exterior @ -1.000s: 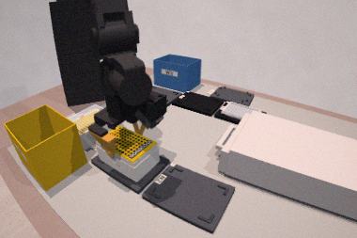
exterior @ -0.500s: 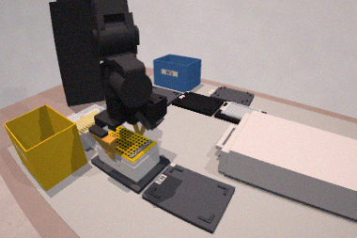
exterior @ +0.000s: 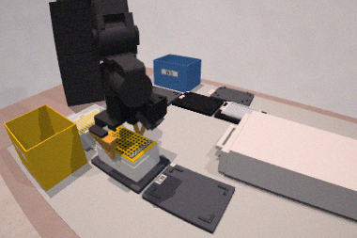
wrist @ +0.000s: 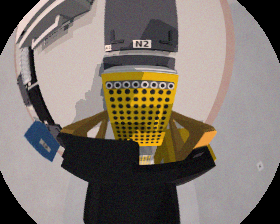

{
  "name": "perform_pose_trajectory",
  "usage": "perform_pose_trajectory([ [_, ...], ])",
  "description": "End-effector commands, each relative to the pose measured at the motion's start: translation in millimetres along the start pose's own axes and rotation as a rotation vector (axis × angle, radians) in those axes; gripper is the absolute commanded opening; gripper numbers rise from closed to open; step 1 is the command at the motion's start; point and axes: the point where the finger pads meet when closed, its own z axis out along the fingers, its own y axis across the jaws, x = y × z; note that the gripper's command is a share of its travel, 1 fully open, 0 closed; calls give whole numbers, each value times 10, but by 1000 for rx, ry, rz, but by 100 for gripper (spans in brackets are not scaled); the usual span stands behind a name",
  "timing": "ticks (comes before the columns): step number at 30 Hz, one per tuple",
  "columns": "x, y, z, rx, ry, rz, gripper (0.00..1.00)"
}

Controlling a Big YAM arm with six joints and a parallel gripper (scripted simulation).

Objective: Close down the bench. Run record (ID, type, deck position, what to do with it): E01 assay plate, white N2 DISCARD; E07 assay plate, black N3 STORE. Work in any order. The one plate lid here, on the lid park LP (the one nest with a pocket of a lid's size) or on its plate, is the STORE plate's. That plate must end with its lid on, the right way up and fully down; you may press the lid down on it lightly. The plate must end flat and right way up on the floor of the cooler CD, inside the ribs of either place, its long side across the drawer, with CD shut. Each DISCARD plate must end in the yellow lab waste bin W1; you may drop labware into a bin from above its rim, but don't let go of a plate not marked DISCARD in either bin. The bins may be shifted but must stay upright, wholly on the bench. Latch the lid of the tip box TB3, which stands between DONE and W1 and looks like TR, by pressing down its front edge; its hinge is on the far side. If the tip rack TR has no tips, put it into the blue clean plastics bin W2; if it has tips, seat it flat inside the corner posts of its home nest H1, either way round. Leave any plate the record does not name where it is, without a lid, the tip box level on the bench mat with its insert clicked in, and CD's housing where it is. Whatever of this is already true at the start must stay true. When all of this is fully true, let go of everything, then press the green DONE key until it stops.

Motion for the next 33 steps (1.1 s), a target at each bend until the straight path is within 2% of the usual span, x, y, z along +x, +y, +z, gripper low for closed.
perform_pose_trajectory([
  [1, -204, -138, -78, 20, -42, 25, 100],
  [19, -204, -138, -78, 20, -42, 25, 100],
  [20, -144, -112, 15, 15, -32, 25, 100],
  [33, -142, -112, 191, 16, -32, 25, 100],
])
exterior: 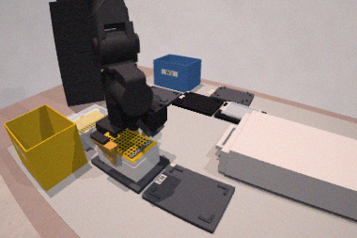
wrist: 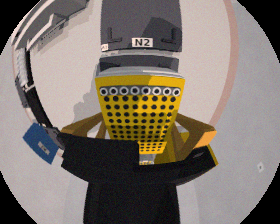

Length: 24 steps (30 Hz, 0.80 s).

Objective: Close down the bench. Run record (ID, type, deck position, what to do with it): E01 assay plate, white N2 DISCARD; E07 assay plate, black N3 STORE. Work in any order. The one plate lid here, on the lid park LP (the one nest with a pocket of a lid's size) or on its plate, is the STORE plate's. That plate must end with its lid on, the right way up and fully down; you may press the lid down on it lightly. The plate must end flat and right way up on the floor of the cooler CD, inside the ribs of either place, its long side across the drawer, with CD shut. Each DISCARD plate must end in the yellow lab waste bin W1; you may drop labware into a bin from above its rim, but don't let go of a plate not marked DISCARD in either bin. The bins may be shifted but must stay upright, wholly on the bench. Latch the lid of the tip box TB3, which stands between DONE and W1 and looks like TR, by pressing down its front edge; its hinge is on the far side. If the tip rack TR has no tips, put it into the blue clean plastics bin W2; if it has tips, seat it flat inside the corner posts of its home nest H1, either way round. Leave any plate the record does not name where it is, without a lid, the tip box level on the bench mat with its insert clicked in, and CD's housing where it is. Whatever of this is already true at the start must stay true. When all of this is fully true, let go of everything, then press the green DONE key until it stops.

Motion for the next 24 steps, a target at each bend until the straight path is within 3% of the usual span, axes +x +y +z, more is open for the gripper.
perform_pose_trajectory([
  [1, -136, -109, 47, 15, -30, 25, 100],
  [6, -223, -149, -76, 20, -43, 25, 100],
  [24, -214, -145, -70, 20, -41, 25, 100],
])
